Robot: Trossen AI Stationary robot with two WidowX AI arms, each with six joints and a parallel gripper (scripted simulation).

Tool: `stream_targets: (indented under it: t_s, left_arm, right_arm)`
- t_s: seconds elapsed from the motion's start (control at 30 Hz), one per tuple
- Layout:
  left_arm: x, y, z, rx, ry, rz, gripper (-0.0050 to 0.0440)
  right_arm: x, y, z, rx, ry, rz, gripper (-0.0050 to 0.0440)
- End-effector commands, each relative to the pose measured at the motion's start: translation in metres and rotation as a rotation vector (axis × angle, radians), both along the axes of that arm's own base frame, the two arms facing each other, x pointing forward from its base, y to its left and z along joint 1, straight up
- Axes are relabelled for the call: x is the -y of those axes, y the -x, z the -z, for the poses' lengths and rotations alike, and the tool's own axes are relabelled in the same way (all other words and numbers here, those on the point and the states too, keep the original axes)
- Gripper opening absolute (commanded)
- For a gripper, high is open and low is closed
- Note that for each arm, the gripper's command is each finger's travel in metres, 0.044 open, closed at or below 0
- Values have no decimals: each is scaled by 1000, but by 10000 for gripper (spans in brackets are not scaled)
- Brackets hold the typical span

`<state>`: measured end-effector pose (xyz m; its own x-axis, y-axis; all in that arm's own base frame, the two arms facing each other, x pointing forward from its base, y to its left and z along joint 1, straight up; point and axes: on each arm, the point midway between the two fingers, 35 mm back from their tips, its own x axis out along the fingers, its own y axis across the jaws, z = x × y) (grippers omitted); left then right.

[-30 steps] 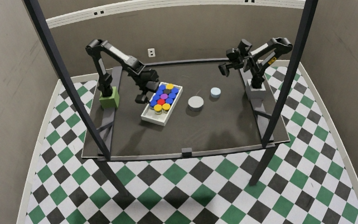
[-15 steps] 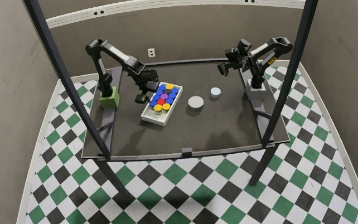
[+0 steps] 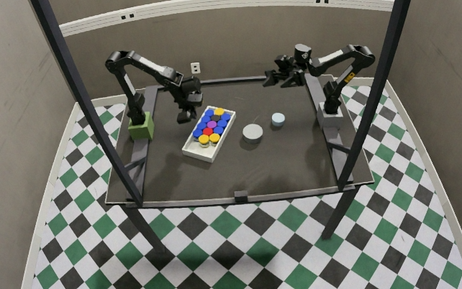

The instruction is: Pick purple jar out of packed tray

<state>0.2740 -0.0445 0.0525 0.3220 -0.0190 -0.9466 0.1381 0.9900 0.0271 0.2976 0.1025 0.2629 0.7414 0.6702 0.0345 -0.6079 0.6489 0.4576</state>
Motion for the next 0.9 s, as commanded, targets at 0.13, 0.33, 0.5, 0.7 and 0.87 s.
stream_targets:
  t_s: [0.13,0.33,0.5,0.7,0.87]
  left_arm:
    - [-13,-2,-6,41,37,-60,0]
    - [-13,-5,-9,49,37,-61,0]
    - [-13,-4,-9,49,36,-59,-1]
    - [-10,-18,-10,18,23,-27,-3]
    - [-5,-44,-13,-44,-2,39,-12]
  right_arm:
    - [38,-47,-6,-55,194,286,440]
    - [66,-62,4,-130,360,439,440]
    - [88,-69,10,-197,506,538,440]
    - [104,-70,15,-247,611,594,440]
    - [104,-63,14,-244,613,595,440]
